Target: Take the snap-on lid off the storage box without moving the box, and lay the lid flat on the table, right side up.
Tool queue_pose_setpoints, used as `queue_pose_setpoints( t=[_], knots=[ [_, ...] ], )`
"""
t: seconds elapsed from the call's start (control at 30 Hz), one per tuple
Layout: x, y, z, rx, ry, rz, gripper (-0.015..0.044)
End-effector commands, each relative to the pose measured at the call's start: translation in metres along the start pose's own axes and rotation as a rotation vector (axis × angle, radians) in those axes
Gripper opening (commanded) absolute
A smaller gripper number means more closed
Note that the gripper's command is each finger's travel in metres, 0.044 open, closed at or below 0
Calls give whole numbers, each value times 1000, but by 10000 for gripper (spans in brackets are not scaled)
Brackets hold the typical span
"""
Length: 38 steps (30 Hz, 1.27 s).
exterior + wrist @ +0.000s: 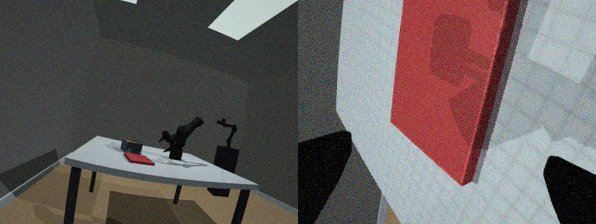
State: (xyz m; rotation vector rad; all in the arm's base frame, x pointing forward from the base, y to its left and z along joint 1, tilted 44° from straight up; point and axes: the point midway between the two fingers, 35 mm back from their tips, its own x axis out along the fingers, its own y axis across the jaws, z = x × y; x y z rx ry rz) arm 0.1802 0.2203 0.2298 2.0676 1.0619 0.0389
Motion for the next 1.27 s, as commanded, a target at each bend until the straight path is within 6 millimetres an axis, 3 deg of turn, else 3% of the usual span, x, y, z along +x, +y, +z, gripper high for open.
queue_pose_setpoints(
  t=[0.0, 0.23, 1.23],
  knots=[
    [-8, 4, -1, -4, 4, 0, 440],
    [-19, 11, -1, -4, 4, 0, 440],
    [-14, 8, 0, -4, 4, 0, 440]
  ],
)
